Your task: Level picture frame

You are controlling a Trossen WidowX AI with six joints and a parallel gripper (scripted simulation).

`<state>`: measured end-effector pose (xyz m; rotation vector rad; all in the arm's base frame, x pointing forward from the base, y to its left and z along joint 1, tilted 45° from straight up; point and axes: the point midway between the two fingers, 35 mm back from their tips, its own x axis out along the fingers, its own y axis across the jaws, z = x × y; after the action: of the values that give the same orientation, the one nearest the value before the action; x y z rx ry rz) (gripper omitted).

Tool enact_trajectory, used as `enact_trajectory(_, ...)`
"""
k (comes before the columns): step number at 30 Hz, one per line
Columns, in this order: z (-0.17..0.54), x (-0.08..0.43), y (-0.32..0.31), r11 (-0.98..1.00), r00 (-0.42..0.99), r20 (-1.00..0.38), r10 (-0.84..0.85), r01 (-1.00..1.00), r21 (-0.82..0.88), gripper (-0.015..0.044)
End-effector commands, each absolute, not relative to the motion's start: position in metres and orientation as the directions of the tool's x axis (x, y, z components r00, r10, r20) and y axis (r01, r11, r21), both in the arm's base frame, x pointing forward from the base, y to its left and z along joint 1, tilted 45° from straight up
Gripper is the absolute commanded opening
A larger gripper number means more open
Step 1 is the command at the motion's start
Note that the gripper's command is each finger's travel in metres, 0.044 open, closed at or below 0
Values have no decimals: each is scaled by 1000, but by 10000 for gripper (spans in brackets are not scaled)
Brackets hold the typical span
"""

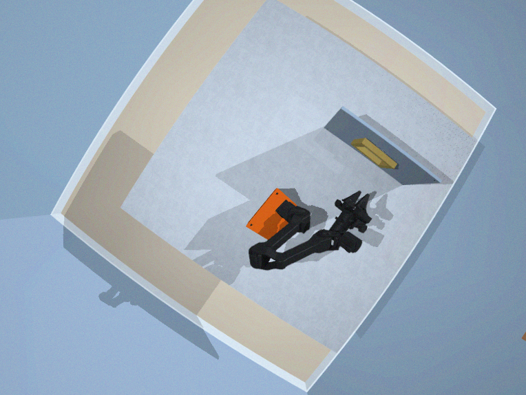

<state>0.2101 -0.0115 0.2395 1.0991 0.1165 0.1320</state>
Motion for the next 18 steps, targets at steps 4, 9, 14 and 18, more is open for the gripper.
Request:
enact_trajectory(4,207,253,-14,579,985,-48,168,-59,813,260)
enact_trajectory(9,199,261,-12,613,985,-47,169,-67,787,260)
enact_trajectory(14,199,261,-12,613,985,-47,169,-67,787,260)
enact_trajectory(18,198,261,-11,613,985,-47,169,-67,787,260)
